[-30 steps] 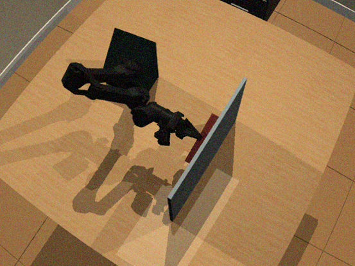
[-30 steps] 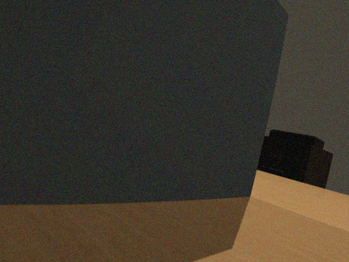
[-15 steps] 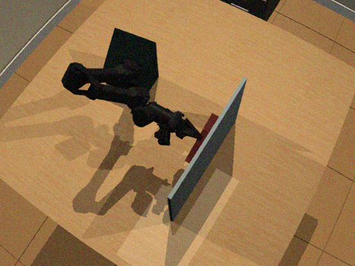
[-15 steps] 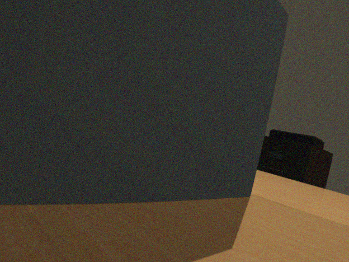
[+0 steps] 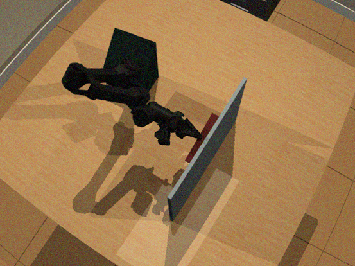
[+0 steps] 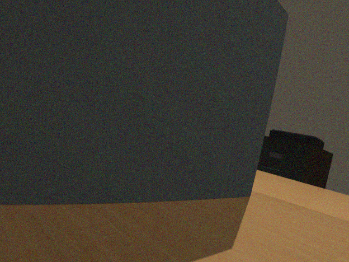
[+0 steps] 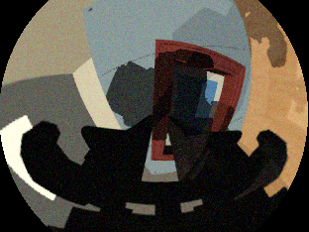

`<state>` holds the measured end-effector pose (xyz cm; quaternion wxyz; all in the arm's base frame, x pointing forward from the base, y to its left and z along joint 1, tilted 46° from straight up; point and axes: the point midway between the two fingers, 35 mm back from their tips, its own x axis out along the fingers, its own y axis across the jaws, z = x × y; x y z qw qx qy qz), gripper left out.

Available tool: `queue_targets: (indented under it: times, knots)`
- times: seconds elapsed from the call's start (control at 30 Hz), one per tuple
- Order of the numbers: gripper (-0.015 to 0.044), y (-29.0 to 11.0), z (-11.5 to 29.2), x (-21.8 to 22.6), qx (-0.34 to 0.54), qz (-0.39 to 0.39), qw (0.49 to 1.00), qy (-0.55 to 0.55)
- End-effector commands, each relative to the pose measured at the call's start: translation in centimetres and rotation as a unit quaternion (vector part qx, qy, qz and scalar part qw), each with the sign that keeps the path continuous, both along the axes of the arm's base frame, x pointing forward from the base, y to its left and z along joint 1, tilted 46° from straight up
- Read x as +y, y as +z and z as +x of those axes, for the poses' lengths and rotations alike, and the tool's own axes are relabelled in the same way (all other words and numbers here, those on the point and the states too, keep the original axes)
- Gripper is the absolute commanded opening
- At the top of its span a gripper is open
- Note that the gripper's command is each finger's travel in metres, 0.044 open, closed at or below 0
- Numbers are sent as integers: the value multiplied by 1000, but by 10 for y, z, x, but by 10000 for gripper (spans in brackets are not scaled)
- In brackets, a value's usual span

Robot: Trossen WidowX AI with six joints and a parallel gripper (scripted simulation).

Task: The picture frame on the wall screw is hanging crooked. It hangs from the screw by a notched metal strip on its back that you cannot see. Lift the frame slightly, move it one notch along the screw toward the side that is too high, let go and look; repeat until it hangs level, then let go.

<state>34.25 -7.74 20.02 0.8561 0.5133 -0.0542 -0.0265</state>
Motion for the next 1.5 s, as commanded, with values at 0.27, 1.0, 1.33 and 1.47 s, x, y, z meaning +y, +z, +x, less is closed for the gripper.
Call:
queue_targets:
  times: [0.27, 1.0, 1.33, 1.47]
  knots:
    - [0, 0, 0, 1, -3, -3, 1000, 3]
    - [0, -5, 0, -3, -2, -1, 1000, -1]
    - [0, -6, 0, -3, -1, -3, 1000, 0]
    - [0, -6, 0, -3, 0, -7, 1000, -1]
